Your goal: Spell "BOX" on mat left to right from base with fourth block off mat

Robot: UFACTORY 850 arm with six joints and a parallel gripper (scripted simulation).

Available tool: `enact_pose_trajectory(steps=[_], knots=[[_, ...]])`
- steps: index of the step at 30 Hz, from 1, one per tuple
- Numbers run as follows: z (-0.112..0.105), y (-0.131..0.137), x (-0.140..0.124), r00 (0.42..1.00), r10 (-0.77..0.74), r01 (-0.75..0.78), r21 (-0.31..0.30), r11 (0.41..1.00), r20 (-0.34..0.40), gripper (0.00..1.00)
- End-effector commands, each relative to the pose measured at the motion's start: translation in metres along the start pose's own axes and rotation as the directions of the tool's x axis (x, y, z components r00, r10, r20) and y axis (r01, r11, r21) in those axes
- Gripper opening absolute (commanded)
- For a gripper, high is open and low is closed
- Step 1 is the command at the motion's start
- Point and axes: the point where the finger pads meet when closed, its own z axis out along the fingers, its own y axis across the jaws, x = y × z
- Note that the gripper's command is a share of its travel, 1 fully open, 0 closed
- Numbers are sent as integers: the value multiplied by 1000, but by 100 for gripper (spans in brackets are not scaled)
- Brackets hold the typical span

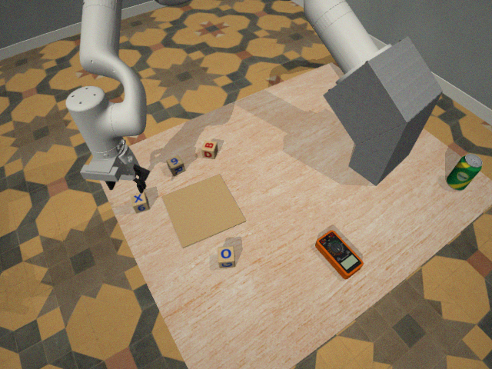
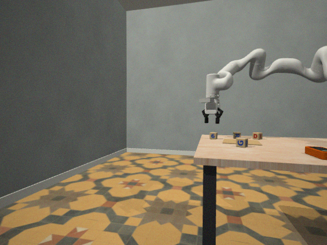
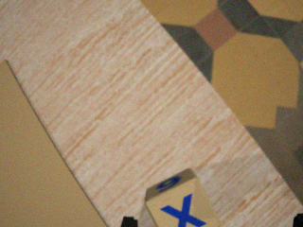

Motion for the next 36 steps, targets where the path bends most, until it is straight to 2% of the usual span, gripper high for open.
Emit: enact_pose_trajectory(steps=[1, 6, 7, 14, 21, 23, 24, 36], knots=[[-2, 0, 0, 990, -138, 138, 7, 990, 1, 100], [-2, -1, 0, 978, -207, 207, 7, 978, 0, 100], [-2, -1, -1, 962, -274, 274, 7, 962, 0, 100], [-3, -2, -1, 910, -415, 415, 6, 910, -1, 100], [-3, -3, -2, 829, -559, 559, 6, 829, -2, 100], [-3, -3, -2, 829, -559, 559, 6, 829, -2, 100], [-4, -4, -2, 789, -614, 614, 6, 789, -3, 100], [-5, -6, -4, 598, -802, 802, 5, 598, -4, 100]])
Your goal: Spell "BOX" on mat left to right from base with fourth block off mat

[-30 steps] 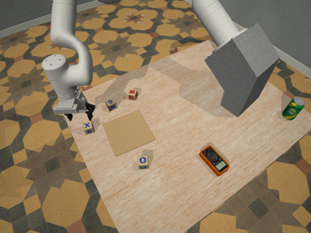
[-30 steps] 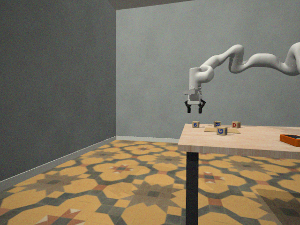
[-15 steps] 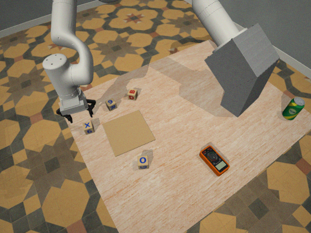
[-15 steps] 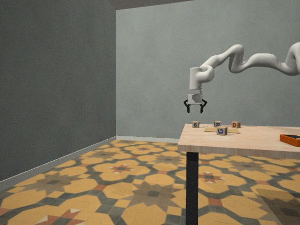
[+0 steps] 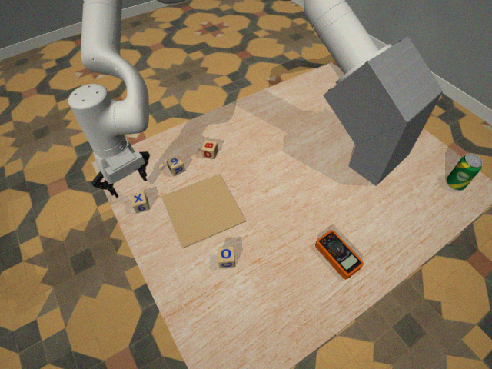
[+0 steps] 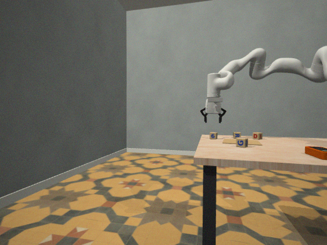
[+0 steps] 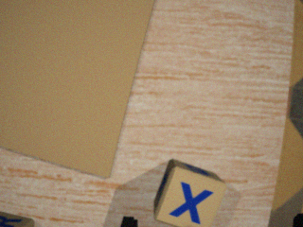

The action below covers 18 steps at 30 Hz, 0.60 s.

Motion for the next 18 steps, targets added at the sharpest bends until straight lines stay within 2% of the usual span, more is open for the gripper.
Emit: enact_pose_trajectory(steps=[1, 4, 5, 9, 18], knots=[[-2, 0, 0, 990, -138, 138, 5, 990, -4, 100], [-2, 0, 0, 987, -161, 161, 5, 987, -4, 100], [-2, -1, 0, 973, -229, 229, 5, 973, -5, 100], [-2, -2, 0, 952, -306, 306, 4, 952, -5, 100], [-3, -3, 1, 867, -499, 499, 3, 867, -6, 100]])
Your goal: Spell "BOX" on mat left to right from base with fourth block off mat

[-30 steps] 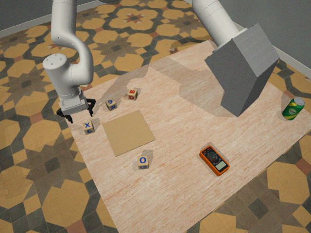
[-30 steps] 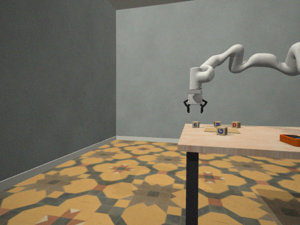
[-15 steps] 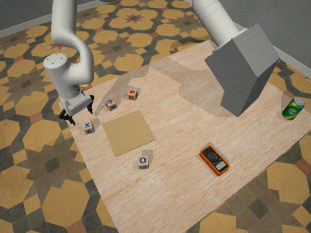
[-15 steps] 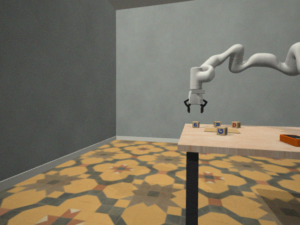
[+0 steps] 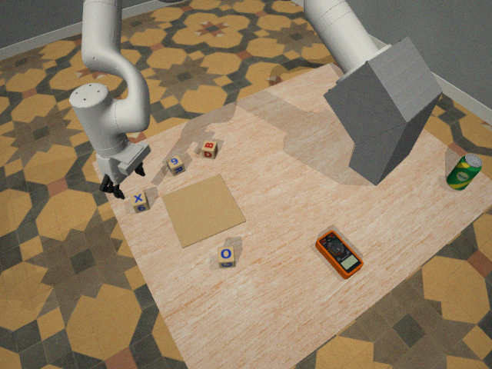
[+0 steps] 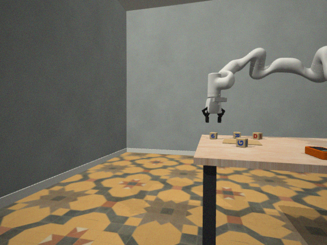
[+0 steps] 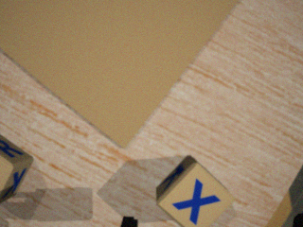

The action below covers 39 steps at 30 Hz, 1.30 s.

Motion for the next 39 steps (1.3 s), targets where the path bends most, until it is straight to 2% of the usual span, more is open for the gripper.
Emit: enact_pose_trajectory(steps=[1, 3, 4, 15, 18, 20, 25, 30, 37, 38, 39], knots=[[-2, 0, 0, 990, -138, 138, 3, 990, -6, 100], [-2, 0, 0, 990, -138, 138, 3, 990, -6, 100], [-2, -1, 1, 980, -201, 201, 3, 980, -6, 100], [-3, -2, 2, 899, -437, 437, 1, 899, -6, 100], [-3, -3, 2, 867, -499, 499, 1, 867, -7, 100], [-3, -3, 2, 867, -499, 499, 1, 867, -7, 100], [-4, -4, 3, 786, -618, 618, 0, 786, -6, 100], [-4, -4, 3, 745, -667, 667, -1, 745, -6, 100], [-4, -4, 3, 737, -676, 676, -1, 737, -6, 100], [-4, -4, 3, 737, -676, 676, -1, 737, -6, 87], [-4, -4, 3, 737, -676, 676, -1, 737, -6, 87]])
